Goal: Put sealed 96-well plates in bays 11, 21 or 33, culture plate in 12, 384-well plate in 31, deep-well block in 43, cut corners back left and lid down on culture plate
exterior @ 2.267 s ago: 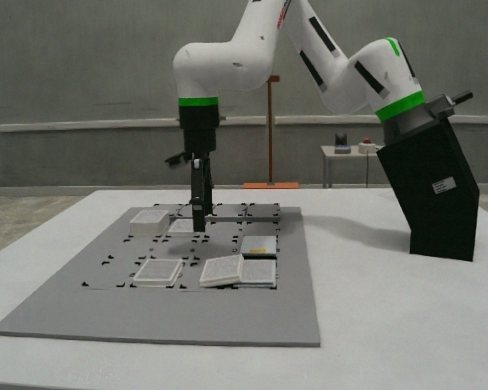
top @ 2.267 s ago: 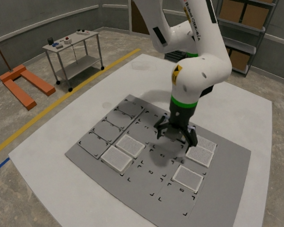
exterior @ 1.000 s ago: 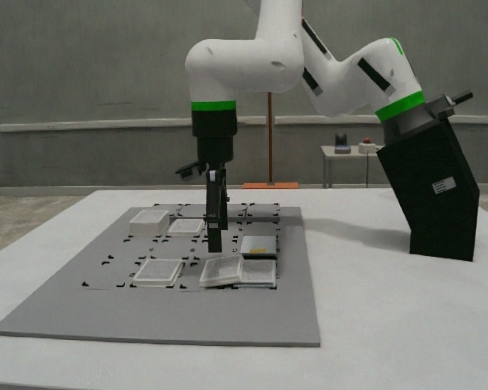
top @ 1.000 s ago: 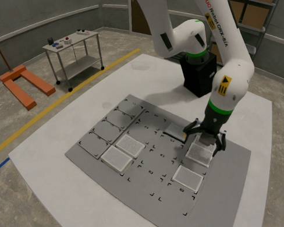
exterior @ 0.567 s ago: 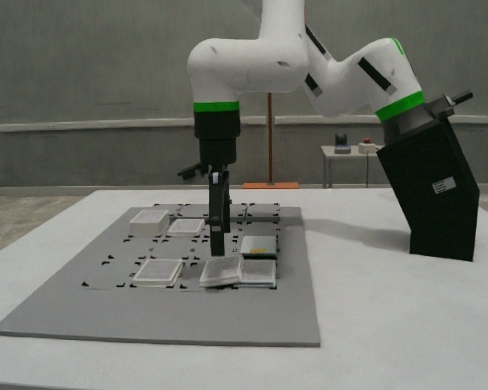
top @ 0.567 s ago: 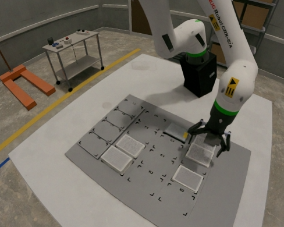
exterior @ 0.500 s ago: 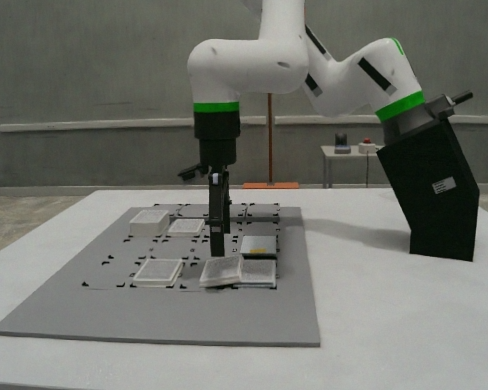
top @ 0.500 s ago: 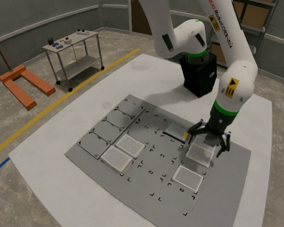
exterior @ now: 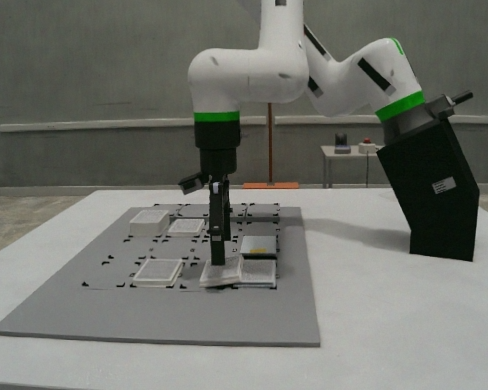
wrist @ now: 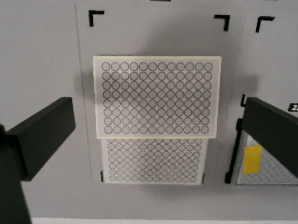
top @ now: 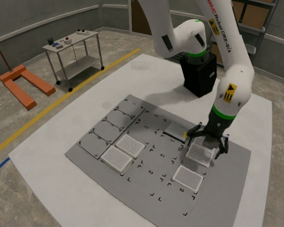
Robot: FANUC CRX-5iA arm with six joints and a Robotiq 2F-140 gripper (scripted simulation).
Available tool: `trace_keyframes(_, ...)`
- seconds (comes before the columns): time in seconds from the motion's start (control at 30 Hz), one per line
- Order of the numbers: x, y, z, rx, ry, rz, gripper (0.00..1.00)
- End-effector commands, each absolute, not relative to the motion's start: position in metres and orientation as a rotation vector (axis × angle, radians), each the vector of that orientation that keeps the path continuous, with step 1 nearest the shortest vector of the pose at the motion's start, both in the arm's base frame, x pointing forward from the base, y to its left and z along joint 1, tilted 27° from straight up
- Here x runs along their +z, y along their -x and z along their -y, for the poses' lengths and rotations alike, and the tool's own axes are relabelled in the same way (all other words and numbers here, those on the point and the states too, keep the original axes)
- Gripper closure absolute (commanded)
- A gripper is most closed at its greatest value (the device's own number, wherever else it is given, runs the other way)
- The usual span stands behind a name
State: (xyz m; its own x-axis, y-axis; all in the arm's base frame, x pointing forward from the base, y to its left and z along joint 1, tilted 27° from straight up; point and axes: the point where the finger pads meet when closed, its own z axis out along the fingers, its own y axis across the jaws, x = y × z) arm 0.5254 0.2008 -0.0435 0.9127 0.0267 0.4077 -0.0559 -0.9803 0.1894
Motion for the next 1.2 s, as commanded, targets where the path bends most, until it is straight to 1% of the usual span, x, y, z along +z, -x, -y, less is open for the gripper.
trace_keyframes(0.0, -0.045, -0.527, -0.201, 0.62, -2.878, 0.022, 0.0)
trace_keyframes(0.43, -0.061, -0.534, -0.198, 0.62, -2.878, 0.022, 0.0)
trace_keyframes(1.17, -0.062, -0.535, -0.197, 0.62, -2.878, 0.022, 0.0)
